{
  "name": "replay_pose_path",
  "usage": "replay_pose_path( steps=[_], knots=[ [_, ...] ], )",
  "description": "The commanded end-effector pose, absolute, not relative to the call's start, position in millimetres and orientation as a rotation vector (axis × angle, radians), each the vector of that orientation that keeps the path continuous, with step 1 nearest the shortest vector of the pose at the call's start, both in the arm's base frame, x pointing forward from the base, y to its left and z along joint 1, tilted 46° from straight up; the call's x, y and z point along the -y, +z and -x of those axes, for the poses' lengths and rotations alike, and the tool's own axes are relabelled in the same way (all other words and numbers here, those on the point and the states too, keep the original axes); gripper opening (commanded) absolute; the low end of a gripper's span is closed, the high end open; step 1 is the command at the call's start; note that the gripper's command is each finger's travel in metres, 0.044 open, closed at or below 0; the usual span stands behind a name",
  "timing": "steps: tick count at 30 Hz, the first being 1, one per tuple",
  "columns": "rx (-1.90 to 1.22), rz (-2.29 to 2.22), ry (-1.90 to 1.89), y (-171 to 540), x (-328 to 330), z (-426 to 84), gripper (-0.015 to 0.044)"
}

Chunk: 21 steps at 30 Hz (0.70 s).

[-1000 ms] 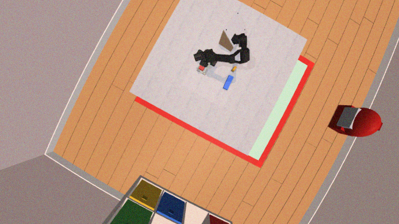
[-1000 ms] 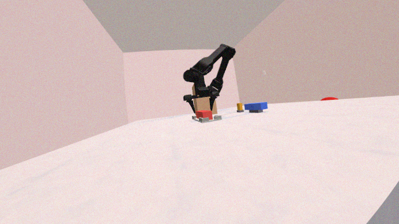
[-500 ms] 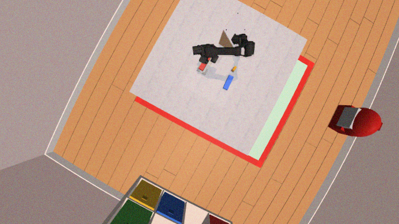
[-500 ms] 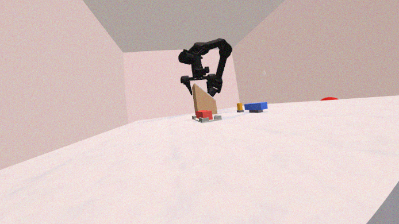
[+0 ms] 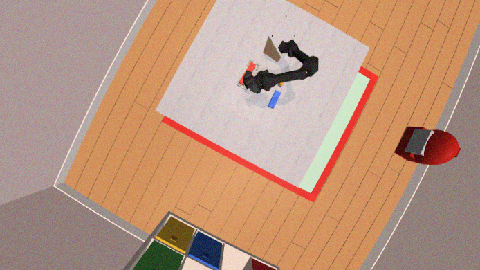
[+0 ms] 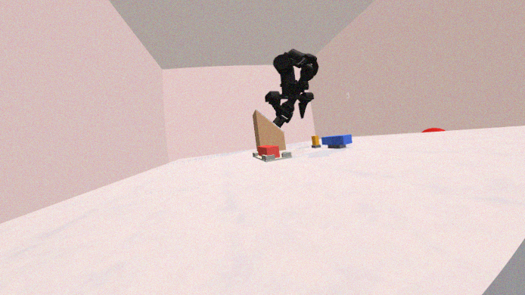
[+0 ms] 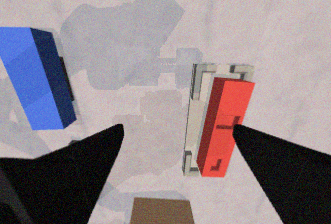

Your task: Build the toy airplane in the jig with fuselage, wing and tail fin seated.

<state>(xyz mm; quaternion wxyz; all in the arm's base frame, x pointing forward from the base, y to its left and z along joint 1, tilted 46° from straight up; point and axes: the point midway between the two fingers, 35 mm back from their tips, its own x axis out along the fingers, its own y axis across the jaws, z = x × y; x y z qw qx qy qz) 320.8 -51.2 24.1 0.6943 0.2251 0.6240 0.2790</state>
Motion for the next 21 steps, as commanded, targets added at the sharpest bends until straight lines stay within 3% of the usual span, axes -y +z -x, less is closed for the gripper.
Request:
replay_pose_path(
  steps=[1,8,21],
  knots=[
    [-1.389,-0.511,0.626,65,5,-332,0.044],
    [-1.377,-0.541,0.674,140,-83,-322,0.044],
    [-1.376,-0.543,0.678,112,-116,-324,0.044]
  ],
)
